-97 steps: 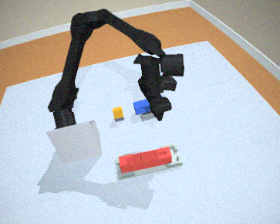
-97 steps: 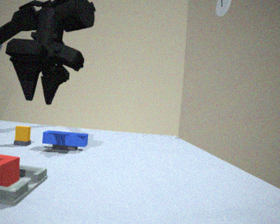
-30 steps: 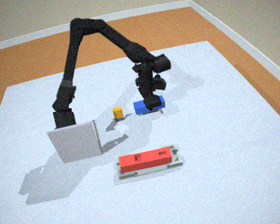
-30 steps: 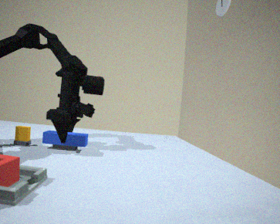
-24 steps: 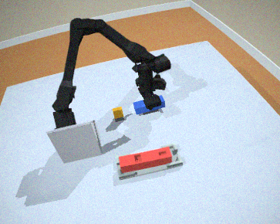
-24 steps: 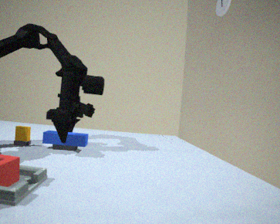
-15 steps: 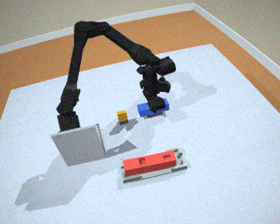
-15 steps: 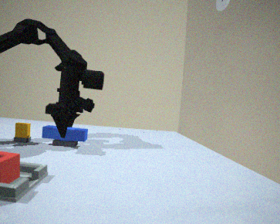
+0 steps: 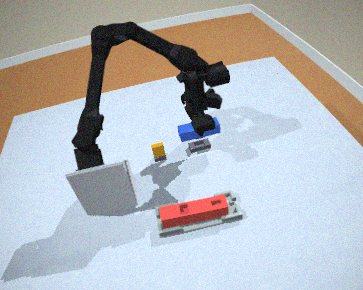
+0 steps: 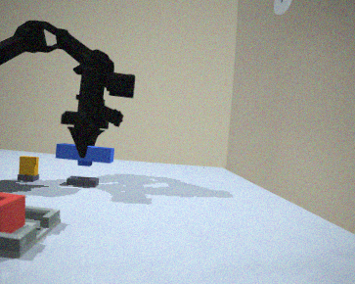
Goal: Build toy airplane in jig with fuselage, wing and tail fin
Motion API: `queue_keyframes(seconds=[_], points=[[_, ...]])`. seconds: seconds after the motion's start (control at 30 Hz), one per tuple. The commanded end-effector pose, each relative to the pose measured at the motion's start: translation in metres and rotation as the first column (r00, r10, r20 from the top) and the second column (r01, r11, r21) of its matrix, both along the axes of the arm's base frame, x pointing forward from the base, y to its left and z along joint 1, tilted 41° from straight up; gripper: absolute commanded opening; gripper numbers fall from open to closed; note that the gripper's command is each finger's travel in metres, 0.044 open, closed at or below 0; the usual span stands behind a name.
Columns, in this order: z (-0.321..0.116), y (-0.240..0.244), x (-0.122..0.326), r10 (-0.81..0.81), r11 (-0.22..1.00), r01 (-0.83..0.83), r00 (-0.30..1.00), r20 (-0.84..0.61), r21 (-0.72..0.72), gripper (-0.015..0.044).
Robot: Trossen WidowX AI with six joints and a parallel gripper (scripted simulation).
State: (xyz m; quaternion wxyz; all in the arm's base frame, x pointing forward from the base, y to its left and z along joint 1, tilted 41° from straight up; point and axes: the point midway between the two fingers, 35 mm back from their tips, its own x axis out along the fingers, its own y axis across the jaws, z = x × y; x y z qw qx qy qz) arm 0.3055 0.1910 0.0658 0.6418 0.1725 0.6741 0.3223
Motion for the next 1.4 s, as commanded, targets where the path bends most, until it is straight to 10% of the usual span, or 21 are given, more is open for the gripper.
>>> queue_keyframes(seconds=[0.0,0.77,1.37], points=[[0.009,-0.006,0.002,0.003,1.000,-0.003,1.000,0.006,0.002,0.0000],[0.061,-0.051,0.005,0.002,1.000,-0.002,1.000,0.014,0.009,0.0000],[0.022,-0.086,0.016,0.167,0.985,-0.170,0.968,0.187,-0.003,0.0000]])
